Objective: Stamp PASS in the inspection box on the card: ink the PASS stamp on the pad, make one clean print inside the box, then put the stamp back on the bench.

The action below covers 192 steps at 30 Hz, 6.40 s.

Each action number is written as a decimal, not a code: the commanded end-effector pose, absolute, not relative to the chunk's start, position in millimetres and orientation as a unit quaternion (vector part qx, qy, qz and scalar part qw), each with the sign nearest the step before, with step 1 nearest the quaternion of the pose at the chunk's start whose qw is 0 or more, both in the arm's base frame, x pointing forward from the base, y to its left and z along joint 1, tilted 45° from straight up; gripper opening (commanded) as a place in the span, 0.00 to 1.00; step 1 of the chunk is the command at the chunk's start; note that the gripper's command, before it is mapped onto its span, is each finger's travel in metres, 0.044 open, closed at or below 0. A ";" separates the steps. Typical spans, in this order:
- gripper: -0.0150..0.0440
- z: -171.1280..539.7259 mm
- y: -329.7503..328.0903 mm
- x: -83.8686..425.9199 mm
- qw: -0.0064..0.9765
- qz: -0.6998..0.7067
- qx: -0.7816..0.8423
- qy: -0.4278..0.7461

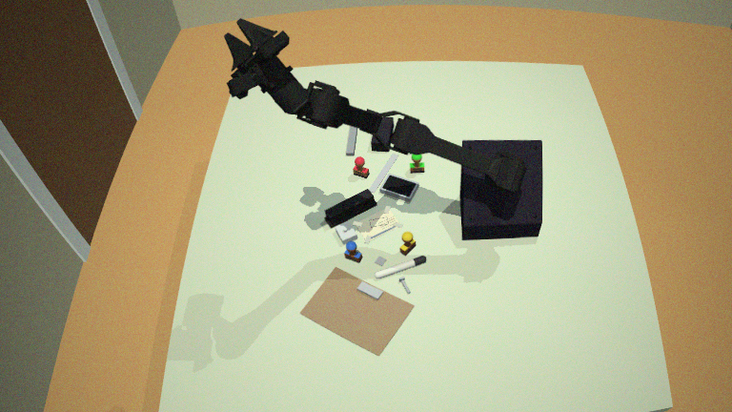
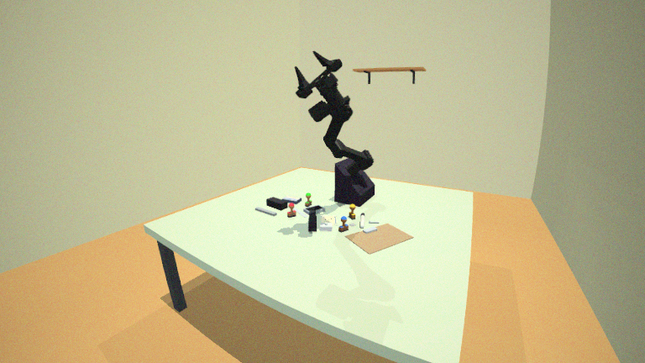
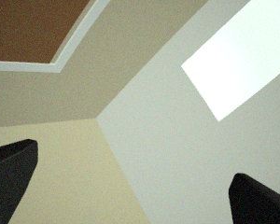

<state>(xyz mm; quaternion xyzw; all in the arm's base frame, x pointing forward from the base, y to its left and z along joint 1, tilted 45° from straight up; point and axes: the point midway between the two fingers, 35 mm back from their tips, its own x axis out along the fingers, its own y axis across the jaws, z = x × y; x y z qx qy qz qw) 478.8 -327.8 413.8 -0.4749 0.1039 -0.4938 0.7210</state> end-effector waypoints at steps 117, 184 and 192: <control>0.64 223.9 153.5 440.2 -0.902 -0.304 -0.069 -0.297; 0.64 -147.2 -75.6 209.9 -0.673 -0.239 -0.290 -0.636; 0.64 -156.2 -66.3 210.1 -0.673 -0.240 -0.290 -0.636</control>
